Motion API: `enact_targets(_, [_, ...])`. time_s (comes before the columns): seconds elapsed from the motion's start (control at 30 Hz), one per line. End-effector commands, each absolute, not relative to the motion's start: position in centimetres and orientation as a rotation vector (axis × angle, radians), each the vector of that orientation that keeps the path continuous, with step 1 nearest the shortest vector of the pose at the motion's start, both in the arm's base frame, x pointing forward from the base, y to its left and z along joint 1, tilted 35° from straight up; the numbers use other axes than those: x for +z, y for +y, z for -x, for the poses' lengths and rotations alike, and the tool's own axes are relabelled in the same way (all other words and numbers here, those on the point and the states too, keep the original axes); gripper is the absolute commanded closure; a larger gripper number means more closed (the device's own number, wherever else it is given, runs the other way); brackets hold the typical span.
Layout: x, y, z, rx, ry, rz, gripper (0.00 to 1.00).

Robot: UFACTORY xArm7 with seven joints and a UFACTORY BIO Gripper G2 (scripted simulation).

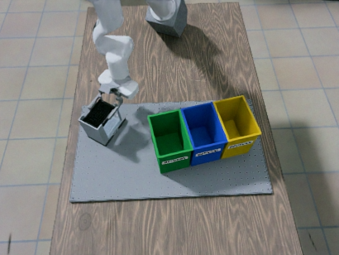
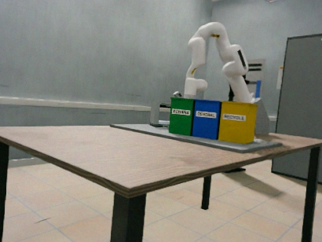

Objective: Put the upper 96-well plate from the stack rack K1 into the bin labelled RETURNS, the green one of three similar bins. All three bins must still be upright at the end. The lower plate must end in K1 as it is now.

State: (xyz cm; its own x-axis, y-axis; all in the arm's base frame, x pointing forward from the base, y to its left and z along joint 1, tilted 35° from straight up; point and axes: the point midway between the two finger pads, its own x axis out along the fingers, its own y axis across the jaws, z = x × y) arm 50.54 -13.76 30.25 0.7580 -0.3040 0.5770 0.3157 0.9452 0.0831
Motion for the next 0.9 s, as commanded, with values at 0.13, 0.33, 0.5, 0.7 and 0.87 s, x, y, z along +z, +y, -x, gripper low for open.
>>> enact_targets(0.13, [31.5,-13.6,-49.7,-0.333,-0.621,0.01,1.0])
enact_targets(0.33, [32.3,-13.5,-49.2,-0.333,-0.621,0.011,1.0])
enact_targets(0.5, [32.7,-13.5,-48.9,-0.333,-0.621,0.011,1.0])
enact_targets(0.7, [33.5,-13.3,-48.3,-0.333,-0.621,0.011,1.0])
enact_targets(0.87, [34.2,-13.3,-47.8,-0.333,-0.621,0.011,1.0])
